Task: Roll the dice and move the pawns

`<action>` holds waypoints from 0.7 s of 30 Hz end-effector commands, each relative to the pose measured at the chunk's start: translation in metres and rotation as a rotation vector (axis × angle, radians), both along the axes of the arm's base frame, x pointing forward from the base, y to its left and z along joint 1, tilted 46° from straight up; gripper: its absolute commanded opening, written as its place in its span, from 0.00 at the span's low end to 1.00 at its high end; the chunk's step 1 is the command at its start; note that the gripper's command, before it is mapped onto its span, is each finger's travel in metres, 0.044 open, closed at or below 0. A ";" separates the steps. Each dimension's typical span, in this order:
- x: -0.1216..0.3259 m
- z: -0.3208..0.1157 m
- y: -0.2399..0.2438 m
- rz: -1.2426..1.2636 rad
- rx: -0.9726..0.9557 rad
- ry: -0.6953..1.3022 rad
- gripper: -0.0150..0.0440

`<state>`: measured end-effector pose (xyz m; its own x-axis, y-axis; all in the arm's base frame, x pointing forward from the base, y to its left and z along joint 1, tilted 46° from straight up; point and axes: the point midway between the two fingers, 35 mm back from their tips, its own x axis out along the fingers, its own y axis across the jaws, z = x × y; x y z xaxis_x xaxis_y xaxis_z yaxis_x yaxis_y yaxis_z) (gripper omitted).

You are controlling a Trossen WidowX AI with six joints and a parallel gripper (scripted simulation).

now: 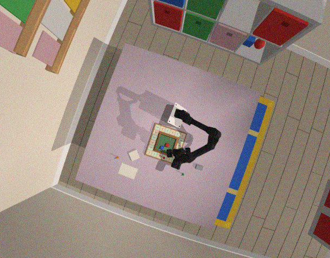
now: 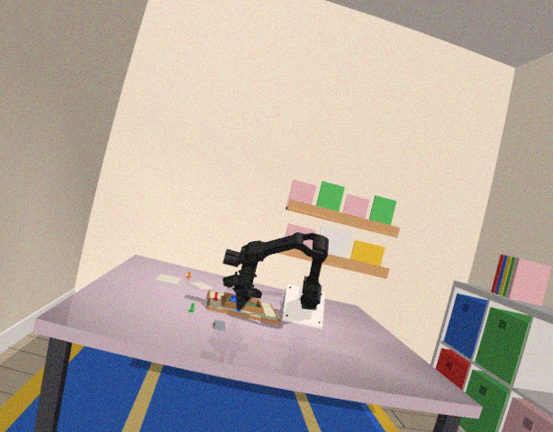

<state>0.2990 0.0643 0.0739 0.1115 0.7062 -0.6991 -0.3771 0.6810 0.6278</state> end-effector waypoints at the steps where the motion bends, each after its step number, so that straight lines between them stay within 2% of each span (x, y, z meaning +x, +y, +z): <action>1: 0.000 0.000 0.001 -0.003 0.005 0.004 0.28; 8: 0.000 0.006 -0.008 -0.005 -0.002 0.007 0.25; 21: -0.003 0.053 -0.060 -0.005 -0.010 0.009 0.25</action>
<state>0.2975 0.0131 0.1184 0.1096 0.7020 -0.7037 -0.3622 0.6875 0.6294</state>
